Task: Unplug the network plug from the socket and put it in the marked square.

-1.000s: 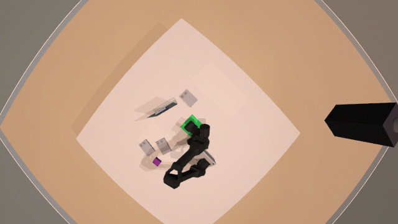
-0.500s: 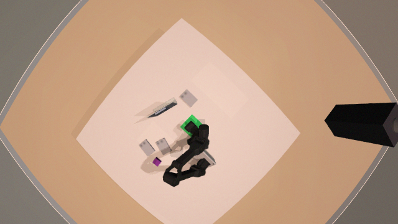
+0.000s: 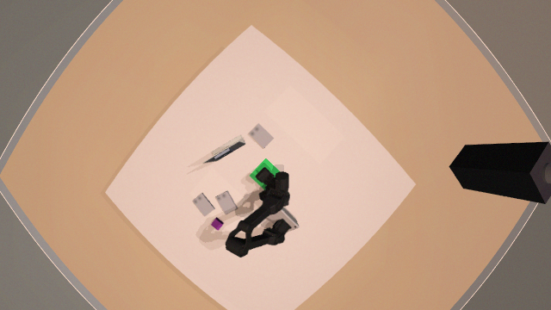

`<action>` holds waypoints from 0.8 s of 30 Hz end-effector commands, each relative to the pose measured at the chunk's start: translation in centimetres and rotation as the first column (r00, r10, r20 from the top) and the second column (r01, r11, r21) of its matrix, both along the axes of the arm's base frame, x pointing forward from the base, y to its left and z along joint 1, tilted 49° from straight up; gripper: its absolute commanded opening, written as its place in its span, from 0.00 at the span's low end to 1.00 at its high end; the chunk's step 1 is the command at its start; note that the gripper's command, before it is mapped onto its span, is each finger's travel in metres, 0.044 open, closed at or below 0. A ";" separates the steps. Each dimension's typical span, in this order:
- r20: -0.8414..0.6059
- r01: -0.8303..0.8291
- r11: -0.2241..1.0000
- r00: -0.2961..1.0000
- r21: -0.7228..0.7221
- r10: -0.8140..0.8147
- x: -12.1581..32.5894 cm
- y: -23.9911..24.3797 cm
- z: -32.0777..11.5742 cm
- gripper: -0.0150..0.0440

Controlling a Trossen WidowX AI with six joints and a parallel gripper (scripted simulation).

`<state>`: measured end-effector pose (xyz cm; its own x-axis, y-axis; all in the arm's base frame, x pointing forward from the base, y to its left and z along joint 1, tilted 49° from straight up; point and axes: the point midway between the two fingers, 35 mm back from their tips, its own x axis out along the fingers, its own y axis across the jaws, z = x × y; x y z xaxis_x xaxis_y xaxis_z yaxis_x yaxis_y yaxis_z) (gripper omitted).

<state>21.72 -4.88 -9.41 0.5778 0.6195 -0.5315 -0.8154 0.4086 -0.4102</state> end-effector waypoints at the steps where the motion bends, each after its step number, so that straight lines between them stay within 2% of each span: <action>1: 0.000 0.000 1.000 1.000 0.000 0.000 0.0 0.0 0.0 0.34; 5: 0.000 0.000 1.000 1.000 0.000 0.000 0.0 0.0 0.0 0.52; 24: -0.003 0.001 1.000 1.000 0.000 -0.001 -0.7 -0.8 0.6 0.52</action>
